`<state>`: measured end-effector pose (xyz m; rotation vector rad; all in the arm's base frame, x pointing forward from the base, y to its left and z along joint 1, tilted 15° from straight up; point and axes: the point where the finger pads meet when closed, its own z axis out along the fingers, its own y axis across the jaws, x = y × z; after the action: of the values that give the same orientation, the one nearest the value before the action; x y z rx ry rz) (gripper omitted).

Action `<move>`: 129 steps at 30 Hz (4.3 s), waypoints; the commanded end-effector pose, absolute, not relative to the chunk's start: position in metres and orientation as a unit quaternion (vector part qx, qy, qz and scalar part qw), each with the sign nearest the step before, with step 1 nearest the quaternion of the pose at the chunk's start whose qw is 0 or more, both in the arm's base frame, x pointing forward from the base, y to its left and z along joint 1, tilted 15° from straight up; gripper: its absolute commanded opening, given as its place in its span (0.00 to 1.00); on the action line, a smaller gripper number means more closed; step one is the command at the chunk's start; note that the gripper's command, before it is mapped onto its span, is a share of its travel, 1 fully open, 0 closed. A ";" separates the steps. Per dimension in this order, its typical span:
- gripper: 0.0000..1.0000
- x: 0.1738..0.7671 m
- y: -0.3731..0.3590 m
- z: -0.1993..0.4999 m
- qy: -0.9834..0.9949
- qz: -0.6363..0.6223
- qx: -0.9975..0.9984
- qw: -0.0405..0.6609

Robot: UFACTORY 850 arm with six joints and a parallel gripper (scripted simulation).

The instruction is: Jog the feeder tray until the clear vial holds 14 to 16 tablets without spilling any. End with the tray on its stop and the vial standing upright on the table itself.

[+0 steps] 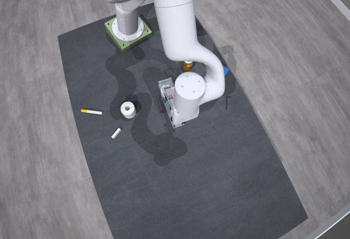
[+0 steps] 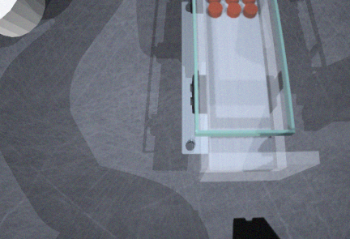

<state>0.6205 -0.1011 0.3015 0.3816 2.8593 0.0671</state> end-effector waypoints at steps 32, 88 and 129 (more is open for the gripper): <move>0.00 0.621 -0.101 0.303 0.983 0.023 0.131 0.129; 0.00 0.598 -0.094 0.287 0.983 0.023 0.131 0.129; 0.00 0.604 -0.096 0.291 0.983 0.023 0.131 0.129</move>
<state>0.6080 -0.0971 0.2929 0.3816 2.8596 0.0670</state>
